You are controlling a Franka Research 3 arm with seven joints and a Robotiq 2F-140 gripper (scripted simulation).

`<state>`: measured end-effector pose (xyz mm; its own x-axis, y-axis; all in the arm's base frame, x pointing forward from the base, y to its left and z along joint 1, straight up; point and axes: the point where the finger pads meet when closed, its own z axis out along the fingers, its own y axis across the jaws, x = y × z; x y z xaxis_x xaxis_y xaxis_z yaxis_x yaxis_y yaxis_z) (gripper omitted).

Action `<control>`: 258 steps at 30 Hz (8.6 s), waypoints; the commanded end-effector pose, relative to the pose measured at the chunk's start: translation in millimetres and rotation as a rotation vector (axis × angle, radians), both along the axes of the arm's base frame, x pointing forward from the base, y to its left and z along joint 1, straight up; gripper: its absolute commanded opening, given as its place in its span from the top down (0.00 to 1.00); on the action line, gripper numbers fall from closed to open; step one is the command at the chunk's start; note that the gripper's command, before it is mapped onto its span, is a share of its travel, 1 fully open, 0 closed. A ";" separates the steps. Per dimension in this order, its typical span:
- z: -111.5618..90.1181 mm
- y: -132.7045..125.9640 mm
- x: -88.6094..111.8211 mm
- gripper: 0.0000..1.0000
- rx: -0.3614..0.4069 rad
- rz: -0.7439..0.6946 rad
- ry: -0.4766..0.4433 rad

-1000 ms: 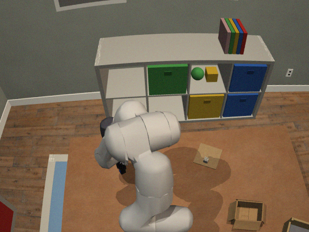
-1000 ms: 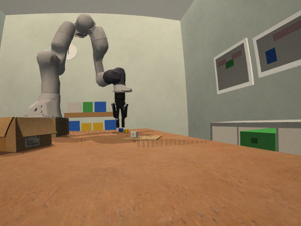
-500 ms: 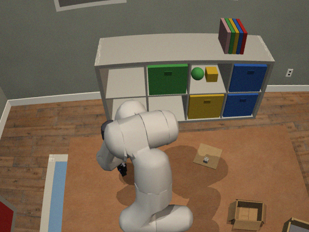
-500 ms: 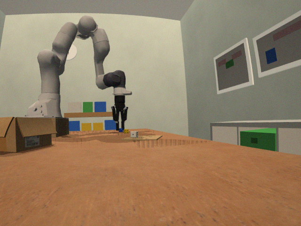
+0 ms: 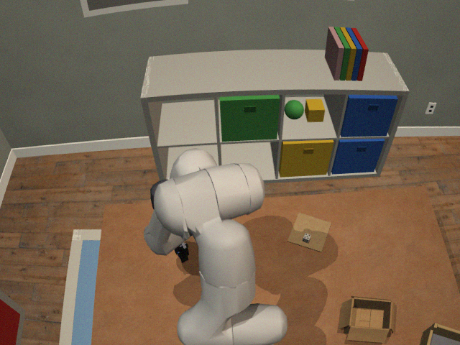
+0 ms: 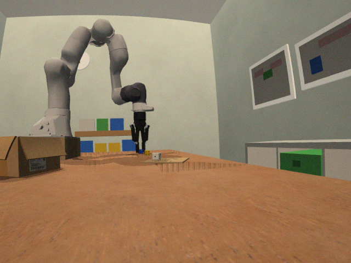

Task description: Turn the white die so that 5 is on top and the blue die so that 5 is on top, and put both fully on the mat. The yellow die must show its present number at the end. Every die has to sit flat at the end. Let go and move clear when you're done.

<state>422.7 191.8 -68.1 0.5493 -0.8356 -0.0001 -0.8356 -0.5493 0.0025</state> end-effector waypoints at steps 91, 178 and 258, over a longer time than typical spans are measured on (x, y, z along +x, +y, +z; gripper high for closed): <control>100.1 0.7 1.6 0.79 0.003 -0.007 -0.005; 83.6 6.3 5.9 0.79 0.177 -1.202 -0.002; 78.8 -7.0 -2.3 0.79 0.872 -1.134 -0.022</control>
